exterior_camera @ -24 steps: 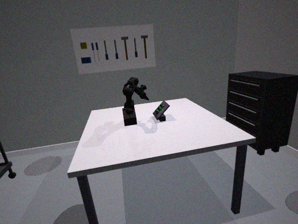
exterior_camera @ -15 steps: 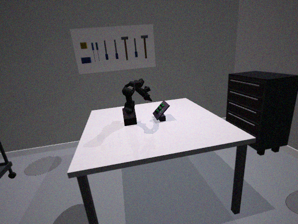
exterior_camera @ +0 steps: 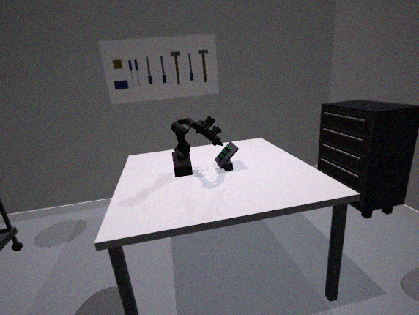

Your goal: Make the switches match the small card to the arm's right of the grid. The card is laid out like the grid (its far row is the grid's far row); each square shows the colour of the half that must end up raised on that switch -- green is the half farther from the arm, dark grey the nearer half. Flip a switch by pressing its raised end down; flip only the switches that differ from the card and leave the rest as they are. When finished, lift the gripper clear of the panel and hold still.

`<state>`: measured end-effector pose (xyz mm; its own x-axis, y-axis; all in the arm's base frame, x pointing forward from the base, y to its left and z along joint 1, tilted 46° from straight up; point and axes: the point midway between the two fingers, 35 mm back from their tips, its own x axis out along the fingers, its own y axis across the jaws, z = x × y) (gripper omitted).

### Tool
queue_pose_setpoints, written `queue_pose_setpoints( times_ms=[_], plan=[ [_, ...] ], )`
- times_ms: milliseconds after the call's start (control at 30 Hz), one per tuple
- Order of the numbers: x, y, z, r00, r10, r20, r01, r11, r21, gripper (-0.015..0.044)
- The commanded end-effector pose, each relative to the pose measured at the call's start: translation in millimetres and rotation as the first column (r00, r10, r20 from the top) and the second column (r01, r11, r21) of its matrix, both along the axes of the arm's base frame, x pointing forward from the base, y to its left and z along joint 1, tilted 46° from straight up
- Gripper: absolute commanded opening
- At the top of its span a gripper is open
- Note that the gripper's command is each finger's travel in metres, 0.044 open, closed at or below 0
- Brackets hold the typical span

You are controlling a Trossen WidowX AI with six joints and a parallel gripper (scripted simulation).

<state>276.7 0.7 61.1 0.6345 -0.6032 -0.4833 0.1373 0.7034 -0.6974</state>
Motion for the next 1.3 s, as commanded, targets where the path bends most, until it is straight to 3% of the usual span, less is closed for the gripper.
queue_pose_setpoints(
  times_ms=[0,1267],
  plan=[
    [9,-16,-12,1.000,0.009,-0.005,-0.010,1.000,-0.016,0.0000],
    [24,-33,-24,1.000,0.010,-0.003,-0.010,1.000,-0.018,0.0000]
  ],
)
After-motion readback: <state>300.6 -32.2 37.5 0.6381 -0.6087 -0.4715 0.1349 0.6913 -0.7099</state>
